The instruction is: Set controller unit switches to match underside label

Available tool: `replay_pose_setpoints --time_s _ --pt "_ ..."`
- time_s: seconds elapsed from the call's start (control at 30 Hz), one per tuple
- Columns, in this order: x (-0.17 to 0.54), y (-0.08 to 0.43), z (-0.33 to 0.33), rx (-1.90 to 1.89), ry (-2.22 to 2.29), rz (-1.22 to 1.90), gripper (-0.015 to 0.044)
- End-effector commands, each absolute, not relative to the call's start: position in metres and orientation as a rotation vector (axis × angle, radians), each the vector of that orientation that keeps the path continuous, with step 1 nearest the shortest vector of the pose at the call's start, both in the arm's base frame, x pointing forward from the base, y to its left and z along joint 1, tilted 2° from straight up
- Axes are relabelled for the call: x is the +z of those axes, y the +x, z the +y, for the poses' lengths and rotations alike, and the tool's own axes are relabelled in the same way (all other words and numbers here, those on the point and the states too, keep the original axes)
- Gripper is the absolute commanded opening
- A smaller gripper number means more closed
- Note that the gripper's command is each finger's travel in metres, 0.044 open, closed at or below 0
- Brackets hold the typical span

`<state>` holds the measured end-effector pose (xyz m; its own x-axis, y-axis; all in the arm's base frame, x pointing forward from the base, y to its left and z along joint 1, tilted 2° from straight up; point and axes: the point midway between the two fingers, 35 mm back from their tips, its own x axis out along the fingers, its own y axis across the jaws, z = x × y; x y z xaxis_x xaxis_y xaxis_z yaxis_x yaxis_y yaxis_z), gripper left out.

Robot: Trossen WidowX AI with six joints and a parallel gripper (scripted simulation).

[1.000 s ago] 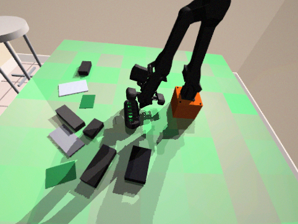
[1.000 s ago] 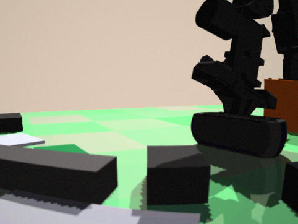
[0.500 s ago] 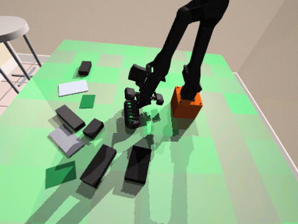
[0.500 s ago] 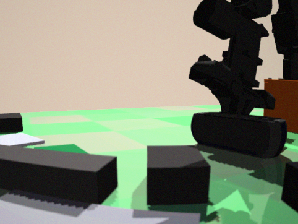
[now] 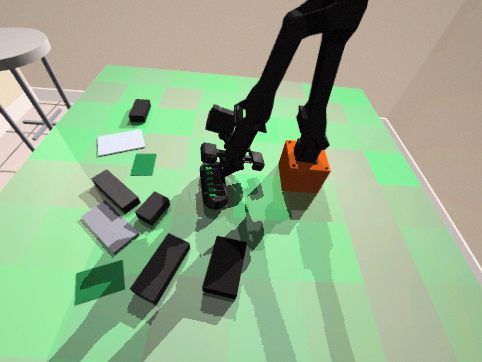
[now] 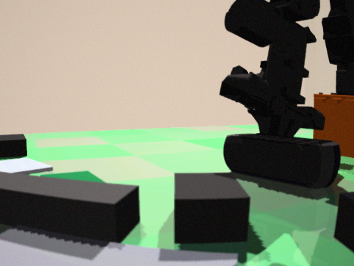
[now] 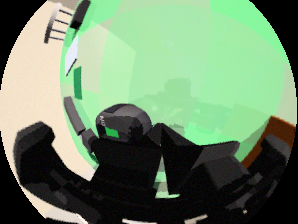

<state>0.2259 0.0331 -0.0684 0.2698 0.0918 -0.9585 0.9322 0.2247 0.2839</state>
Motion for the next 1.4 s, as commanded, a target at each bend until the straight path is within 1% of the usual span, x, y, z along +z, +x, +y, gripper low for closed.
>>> replay_pose_setpoints --time_s 0.0,0.97,1.0,1.37 --pt "-0.066 0.238 0.035 -0.791 1.207 1.13 0.0" --pt "-0.065 0.275 0.045 -0.789 1.209 1.128 0.0" --pt "-0.066 0.264 0.041 -0.802 1.198 1.14 0.0" --pt "-0.014 0.209 0.027 -0.793 1.206 1.131 0.0"
